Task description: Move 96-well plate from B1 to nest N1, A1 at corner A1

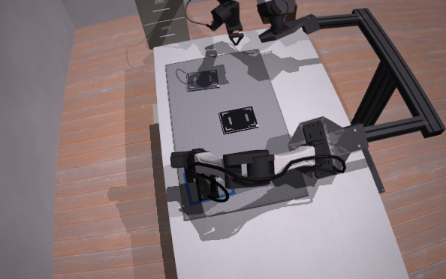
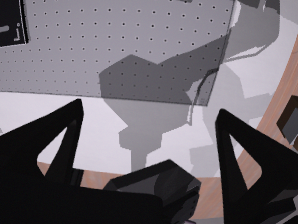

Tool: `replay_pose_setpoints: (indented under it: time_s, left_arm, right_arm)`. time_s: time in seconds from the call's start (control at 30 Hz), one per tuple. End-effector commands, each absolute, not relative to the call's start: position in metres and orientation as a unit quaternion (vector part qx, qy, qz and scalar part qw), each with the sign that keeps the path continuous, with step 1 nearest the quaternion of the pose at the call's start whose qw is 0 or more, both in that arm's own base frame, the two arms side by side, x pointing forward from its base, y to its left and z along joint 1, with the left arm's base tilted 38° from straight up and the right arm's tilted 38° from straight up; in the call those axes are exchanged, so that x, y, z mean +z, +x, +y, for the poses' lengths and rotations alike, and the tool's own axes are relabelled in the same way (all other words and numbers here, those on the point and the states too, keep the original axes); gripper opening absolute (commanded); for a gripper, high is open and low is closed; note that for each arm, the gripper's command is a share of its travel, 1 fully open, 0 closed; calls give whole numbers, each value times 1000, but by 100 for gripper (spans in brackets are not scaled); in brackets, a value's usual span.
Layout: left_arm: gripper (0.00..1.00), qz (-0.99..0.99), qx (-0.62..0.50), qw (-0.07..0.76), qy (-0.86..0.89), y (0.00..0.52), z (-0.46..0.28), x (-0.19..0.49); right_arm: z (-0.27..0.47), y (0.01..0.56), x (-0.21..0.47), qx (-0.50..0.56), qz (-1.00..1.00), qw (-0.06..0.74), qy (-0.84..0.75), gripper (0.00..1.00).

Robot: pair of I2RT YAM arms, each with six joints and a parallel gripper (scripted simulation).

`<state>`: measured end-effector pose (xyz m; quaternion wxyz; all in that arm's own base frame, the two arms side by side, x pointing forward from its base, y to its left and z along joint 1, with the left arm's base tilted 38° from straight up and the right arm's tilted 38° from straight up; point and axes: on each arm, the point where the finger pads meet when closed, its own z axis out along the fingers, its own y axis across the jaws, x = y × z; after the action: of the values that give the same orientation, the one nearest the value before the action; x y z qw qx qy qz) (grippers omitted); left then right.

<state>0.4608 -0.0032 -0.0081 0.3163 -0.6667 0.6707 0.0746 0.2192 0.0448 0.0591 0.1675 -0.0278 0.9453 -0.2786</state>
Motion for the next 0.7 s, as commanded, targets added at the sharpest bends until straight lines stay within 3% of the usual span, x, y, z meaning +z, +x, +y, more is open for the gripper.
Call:
replay_pose_setpoints:
  time_s: [0.0,0.67]
  left_arm:
    - [100,671,84,308,-669,458,6,-24]
    - [100,667,73,315,-671,479,20,-40]
  right_arm:
    - [46,219,61,-277,946,169,-24,100]
    - [46,219,61,-277,946,169,-24,100]
